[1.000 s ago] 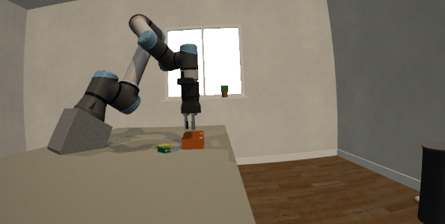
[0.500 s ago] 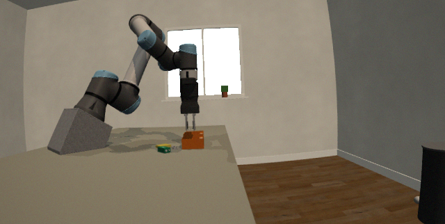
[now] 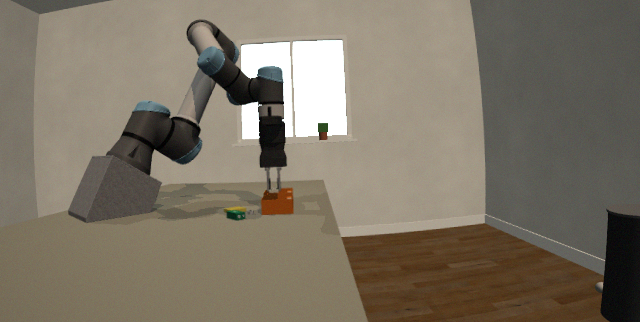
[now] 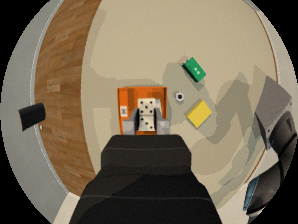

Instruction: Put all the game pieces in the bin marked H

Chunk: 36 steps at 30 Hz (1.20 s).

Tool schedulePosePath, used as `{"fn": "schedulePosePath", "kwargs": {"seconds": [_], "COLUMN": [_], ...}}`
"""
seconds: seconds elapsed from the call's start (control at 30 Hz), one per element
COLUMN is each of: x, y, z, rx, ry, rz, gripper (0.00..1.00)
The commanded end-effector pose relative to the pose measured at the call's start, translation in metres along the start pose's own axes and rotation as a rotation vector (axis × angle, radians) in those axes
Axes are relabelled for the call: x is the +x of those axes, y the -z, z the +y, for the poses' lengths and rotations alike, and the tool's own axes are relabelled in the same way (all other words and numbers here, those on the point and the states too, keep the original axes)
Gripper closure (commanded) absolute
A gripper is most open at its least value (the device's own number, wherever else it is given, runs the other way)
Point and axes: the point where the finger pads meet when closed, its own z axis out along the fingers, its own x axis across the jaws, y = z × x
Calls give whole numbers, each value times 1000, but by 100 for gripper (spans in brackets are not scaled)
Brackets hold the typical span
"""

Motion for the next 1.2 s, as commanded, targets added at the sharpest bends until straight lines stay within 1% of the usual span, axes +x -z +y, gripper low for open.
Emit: {"fn": "schedulePosePath", "kwargs": {"seconds": [0.0,0.33,0.83,0.87,1.17], "x": [0,0,-1,-1,-1], "y": [-5,-24,-24,-24,-24], "z": [0,0,0,0,0], "rx": [1,1,1,1,1], "ry": [0,0,0,0,0], "rz": [-1,-1,-1,-1,-1], "gripper": [51,51,51,35,35]}}
